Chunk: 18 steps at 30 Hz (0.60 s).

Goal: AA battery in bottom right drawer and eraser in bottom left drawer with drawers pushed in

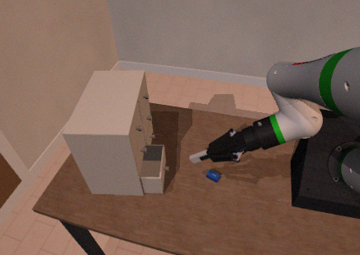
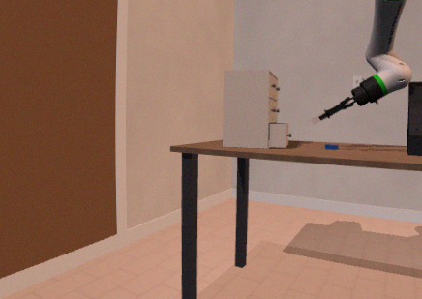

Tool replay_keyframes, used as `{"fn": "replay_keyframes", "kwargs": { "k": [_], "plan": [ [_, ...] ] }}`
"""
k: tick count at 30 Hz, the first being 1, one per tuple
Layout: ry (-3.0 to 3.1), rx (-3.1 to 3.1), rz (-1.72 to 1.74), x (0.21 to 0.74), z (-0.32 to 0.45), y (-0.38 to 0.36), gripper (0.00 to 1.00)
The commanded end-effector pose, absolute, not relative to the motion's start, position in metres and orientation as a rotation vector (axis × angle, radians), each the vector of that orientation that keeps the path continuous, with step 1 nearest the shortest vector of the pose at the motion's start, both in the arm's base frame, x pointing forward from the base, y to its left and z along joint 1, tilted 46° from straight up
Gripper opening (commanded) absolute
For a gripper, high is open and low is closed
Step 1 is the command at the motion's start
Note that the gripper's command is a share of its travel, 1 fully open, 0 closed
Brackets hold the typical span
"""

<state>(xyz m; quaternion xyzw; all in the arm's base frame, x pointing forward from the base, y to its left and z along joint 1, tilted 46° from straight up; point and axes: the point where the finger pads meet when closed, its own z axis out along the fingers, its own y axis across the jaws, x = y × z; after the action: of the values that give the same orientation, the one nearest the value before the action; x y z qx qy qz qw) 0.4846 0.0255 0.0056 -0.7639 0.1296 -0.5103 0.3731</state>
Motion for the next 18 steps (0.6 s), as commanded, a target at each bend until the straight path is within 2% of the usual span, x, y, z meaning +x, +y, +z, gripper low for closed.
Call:
{"fn": "replay_keyframes", "kwargs": {
  "k": [1, 18],
  "plan": [
    [0.332, -1.955, -1.311, 0.496, -0.002, 0.036, 0.0],
    [0.332, -1.955, -1.311, 0.527, -0.026, 0.068, 0.0]
  ]
}}
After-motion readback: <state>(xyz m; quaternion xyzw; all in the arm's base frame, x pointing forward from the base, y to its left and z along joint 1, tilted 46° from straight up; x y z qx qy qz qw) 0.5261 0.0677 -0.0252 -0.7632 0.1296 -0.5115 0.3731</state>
